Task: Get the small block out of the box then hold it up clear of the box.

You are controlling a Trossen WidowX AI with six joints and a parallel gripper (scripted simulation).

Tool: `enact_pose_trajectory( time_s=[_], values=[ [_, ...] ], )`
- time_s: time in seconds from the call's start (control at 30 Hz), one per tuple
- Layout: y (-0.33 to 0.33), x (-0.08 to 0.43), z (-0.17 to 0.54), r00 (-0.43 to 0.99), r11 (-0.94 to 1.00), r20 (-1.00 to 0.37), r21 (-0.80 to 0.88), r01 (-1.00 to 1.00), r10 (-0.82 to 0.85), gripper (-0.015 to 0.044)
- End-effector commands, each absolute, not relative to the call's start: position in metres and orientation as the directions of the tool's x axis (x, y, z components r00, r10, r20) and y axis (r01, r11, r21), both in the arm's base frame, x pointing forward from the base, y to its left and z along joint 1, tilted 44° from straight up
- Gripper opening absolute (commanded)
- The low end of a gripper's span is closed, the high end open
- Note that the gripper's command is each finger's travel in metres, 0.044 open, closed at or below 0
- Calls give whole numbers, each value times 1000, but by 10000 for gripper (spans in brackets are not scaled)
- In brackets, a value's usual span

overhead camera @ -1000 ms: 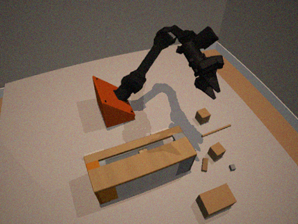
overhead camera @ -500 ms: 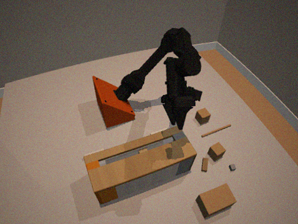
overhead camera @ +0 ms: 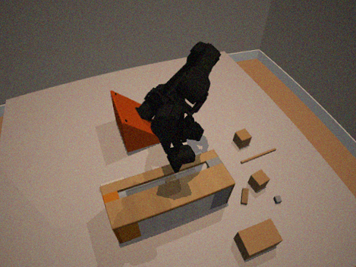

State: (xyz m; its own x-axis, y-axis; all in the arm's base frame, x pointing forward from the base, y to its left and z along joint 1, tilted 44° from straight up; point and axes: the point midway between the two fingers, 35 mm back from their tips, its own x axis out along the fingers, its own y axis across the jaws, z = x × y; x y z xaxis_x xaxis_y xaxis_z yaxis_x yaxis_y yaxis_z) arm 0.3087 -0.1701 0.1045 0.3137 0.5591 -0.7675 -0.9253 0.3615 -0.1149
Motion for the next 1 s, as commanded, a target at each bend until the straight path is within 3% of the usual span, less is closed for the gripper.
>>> enact_pose_trajectory(
  time_s=[0.0,0.97],
  values=[
    [-173,282,66,149,162,-659,-41,-986,737,400],
    [-160,286,43,145,162,-655,-34,-986,742,400]
  ],
)
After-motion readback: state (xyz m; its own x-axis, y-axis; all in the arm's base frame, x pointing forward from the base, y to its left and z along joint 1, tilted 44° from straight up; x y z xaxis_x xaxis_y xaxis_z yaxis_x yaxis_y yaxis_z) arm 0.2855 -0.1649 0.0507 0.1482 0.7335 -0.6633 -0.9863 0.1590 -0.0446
